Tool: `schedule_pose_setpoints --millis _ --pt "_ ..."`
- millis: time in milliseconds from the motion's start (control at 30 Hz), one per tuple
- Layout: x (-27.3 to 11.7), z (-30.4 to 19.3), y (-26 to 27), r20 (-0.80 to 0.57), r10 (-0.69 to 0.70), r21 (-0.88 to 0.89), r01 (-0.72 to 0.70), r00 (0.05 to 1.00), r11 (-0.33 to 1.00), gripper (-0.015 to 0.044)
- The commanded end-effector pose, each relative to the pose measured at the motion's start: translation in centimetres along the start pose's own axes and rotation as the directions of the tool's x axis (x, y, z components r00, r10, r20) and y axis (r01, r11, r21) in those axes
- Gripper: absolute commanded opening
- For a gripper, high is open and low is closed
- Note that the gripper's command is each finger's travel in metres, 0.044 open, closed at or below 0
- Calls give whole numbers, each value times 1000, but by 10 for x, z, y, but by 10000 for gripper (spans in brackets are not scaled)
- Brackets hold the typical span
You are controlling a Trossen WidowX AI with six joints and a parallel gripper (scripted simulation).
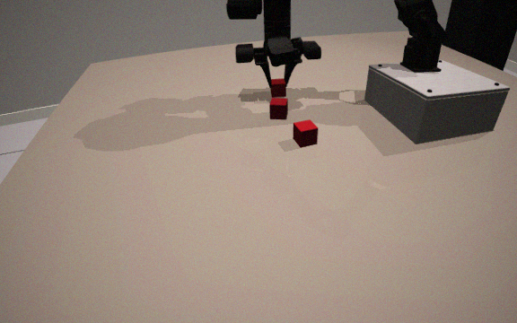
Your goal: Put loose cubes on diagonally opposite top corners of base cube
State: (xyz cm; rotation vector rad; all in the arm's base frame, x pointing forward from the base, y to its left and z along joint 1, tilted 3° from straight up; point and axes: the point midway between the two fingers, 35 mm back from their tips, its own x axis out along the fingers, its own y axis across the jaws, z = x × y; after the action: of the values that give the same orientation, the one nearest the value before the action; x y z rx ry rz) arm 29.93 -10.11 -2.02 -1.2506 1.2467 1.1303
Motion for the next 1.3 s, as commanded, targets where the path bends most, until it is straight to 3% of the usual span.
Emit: schedule_pose_setpoints --millis 0,1067,1267 --pt "-5 0 -1 4 5 -6 -5 1000 1000 105" --pt "-105 0 -2 4 5 -6 -5 1000 1000 105" --pt "-107 5 -3 5 5 5 -5 1000 1000 105"
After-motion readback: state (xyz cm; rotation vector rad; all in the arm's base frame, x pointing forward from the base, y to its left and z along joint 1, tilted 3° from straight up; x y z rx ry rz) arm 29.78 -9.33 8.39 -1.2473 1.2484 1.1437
